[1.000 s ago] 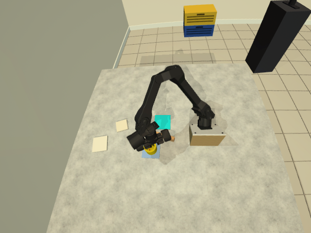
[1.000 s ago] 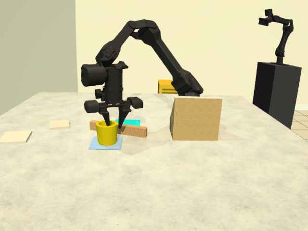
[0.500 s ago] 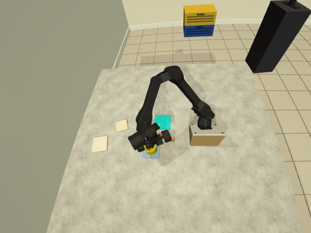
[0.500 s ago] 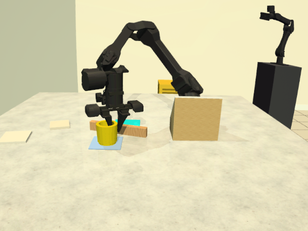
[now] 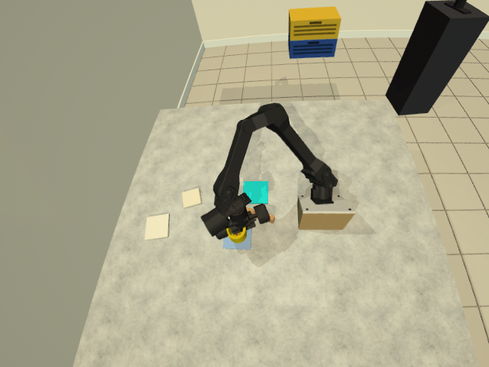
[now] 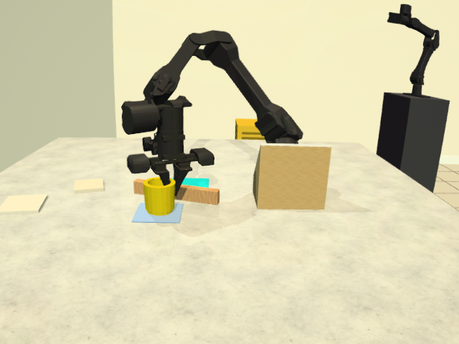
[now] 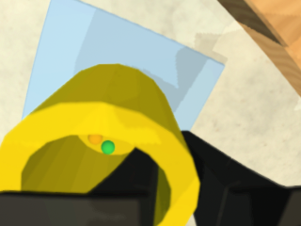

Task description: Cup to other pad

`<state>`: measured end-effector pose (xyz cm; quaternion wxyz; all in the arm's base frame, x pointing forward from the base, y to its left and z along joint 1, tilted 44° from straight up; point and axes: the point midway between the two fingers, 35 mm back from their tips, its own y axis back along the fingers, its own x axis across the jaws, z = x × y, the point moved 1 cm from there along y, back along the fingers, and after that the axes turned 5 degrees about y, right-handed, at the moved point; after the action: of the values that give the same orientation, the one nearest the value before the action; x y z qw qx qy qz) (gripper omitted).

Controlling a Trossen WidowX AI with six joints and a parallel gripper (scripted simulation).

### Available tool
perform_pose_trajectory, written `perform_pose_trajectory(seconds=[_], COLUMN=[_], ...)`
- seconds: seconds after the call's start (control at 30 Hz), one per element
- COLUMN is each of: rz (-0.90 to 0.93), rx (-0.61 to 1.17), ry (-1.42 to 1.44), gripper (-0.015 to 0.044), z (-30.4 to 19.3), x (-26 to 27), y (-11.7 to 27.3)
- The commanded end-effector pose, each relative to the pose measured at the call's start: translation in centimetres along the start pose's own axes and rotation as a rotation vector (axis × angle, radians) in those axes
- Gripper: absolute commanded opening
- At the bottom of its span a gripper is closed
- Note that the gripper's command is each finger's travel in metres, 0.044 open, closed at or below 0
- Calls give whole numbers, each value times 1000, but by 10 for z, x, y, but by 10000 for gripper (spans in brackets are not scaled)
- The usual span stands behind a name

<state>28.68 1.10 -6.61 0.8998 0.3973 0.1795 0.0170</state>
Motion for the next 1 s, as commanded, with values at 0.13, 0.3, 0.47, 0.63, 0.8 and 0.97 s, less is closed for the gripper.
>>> perform_pose_trajectory(seconds=[0.13, 0.3, 0.47, 0.63, 0.8, 0.97], rz=[5, 4, 3, 4, 4, 4], rx=[4, 3, 2, -2, -2, -2], ry=[-4, -1, 0, 8, 8, 8], gripper=[0, 0, 0, 0, 0, 0], z=[0, -1, -1, -2, -2, -2], x=[2, 2, 0, 0, 0, 0], y=[26, 46, 58, 54, 54, 54])
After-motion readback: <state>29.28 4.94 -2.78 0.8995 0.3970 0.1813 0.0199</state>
